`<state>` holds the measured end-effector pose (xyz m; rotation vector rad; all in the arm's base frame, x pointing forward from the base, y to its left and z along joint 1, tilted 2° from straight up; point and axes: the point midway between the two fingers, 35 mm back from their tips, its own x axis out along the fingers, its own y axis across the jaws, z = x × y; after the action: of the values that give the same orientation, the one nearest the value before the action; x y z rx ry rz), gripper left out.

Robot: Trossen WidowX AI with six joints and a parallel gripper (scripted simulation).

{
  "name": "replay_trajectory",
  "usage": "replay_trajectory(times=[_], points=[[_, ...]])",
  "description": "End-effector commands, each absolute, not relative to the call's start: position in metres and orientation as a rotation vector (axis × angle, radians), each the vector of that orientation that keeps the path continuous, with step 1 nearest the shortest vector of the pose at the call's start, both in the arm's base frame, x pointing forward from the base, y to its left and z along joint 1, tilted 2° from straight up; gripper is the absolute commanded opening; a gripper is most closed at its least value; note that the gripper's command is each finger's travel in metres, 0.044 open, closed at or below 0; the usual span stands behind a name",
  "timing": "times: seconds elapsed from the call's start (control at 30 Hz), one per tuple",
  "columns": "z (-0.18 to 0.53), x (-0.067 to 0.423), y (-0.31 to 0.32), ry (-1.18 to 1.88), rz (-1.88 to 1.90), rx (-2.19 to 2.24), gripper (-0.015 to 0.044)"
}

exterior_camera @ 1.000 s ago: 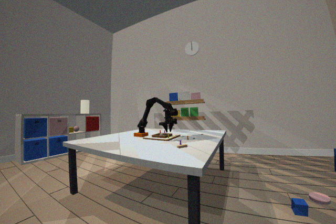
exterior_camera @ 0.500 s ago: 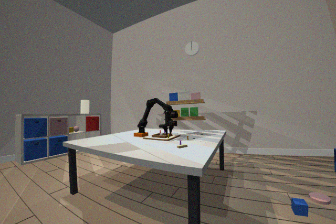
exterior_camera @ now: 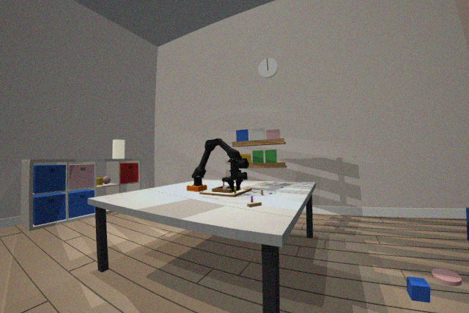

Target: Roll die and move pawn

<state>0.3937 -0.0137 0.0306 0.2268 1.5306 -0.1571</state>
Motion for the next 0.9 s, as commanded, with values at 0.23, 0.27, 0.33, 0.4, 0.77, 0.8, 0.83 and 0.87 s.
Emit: replay_trajectory(times=[0.23,0.27,0.33,0.4,0.77,0.8,0.83,0.87], points=[[0.026,0.391,-0.014,1.54,-0.163,0.23,0.0042],[0.026,0.391,-0.014,1.54,-0.163,0.23,0.0035],[0.026,0.391,-0.014,1.54,-0.163,0.23,0.0022],[0.026,0.391,-0.014,1.54,-0.163,0.23,0.0009],[0.07,0.397,-0.016,1.539,-0.163,0.23,0.0],[0.075,0.397,-0.016,1.539,-0.163,0.23,0.0],[0.081,0.397,-0.016,1.539,-0.163,0.23,0.0],[0.086,0.397,-0.017,1.539,-0.163,0.23,0.0]])
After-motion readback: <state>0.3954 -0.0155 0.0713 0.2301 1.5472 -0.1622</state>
